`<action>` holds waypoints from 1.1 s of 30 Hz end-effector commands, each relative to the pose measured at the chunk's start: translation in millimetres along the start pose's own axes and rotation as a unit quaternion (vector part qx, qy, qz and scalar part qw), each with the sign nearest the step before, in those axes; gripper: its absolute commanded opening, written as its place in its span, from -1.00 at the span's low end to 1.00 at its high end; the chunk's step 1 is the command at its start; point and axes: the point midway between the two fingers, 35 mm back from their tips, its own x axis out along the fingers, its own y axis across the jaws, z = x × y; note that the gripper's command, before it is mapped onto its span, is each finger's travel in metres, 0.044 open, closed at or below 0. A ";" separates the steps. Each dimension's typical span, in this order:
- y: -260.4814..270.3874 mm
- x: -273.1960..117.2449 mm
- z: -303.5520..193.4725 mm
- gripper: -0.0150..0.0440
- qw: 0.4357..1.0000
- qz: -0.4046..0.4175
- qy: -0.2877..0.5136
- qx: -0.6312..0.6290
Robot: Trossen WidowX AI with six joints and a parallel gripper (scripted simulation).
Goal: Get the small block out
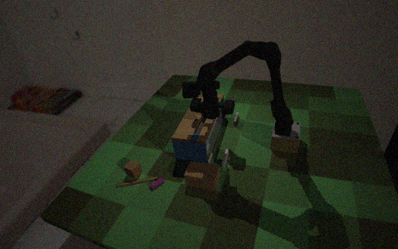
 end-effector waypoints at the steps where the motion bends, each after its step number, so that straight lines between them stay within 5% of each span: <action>1: 0.8 5.9 3.2 0.86 1.000 0.001 -0.002 0.002; 33: 4.0 38.9 -6.1 0.86 1.000 0.002 0.001 0.000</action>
